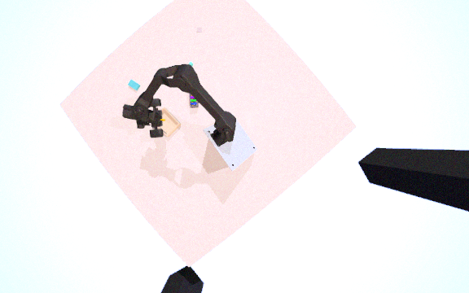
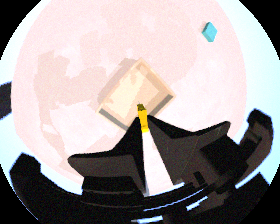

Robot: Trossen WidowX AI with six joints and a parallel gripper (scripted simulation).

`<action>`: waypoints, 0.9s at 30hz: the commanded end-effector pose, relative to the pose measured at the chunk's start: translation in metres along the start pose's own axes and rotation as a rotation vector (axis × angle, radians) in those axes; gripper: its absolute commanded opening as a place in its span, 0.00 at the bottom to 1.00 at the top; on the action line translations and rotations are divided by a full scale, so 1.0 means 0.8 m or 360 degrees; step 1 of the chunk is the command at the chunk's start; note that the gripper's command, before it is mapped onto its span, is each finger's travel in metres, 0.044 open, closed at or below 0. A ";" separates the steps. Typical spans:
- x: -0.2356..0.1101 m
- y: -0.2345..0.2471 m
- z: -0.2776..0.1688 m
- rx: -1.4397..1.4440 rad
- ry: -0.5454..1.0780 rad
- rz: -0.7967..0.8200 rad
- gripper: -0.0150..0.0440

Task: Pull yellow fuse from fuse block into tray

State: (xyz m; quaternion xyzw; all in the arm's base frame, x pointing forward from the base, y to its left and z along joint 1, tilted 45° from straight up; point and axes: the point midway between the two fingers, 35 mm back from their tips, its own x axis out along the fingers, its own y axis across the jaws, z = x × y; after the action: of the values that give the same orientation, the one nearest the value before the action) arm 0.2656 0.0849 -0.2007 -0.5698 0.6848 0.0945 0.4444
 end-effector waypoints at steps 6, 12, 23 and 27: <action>0.021 0.001 0.000 0.0001 0.0007 0.0005 0.25; 0.033 0.001 -0.001 0.0001 0.0008 0.0004 0.25; 0.041 0.002 0.000 0.0008 0.0002 0.0007 0.30; 0.041 0.002 0.000 0.0008 0.0002 0.0007 0.48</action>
State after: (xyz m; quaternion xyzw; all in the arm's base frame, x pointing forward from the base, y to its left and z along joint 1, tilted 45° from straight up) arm 0.2659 0.0620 -0.2251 -0.5670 0.6869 0.0934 0.4449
